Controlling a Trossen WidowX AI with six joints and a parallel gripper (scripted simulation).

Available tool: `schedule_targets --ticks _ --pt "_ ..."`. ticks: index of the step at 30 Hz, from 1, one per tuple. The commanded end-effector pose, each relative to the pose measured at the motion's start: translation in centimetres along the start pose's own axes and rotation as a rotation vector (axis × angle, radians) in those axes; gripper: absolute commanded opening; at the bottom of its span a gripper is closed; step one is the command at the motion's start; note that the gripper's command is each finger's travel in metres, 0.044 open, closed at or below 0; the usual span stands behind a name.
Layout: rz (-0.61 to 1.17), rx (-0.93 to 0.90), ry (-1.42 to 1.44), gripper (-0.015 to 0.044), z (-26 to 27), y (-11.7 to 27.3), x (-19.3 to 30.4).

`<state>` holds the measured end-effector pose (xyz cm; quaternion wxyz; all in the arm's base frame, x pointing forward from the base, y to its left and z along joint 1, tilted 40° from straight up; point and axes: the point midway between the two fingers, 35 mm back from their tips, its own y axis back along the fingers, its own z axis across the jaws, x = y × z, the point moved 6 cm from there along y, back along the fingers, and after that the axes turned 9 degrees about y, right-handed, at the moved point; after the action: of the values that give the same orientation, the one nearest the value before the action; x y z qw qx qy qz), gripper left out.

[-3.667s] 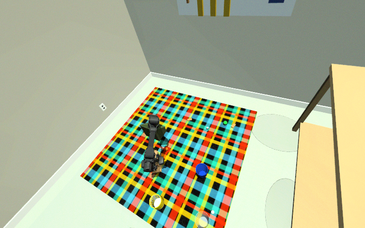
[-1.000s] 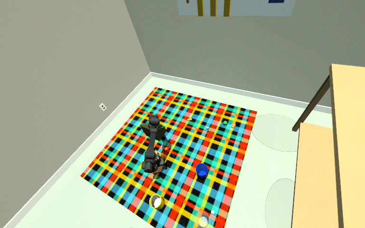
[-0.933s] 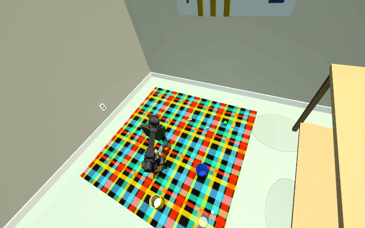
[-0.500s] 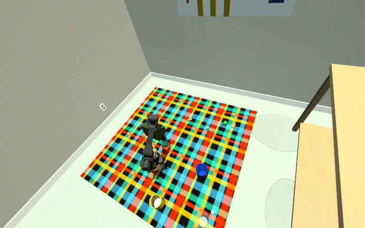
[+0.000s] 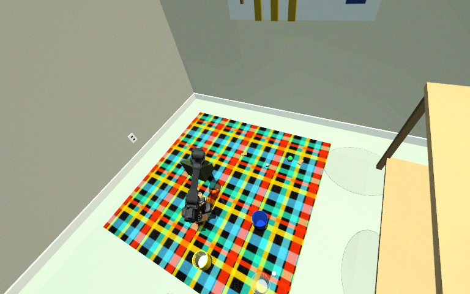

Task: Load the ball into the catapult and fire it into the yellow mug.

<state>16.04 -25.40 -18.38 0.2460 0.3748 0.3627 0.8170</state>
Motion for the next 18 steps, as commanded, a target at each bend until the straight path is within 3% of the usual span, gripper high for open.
schedule_targets --ticks 1,16,18 --pt "-0.005 -0.005 -0.003 0.0000 0.1 -0.4 0.0" --pt "0.001 -0.001 0.000 0.0000 0.0 -1.6 0.0" --pt "0.001 -0.001 0.000 0.0053 0.0 -1.6 0.0"
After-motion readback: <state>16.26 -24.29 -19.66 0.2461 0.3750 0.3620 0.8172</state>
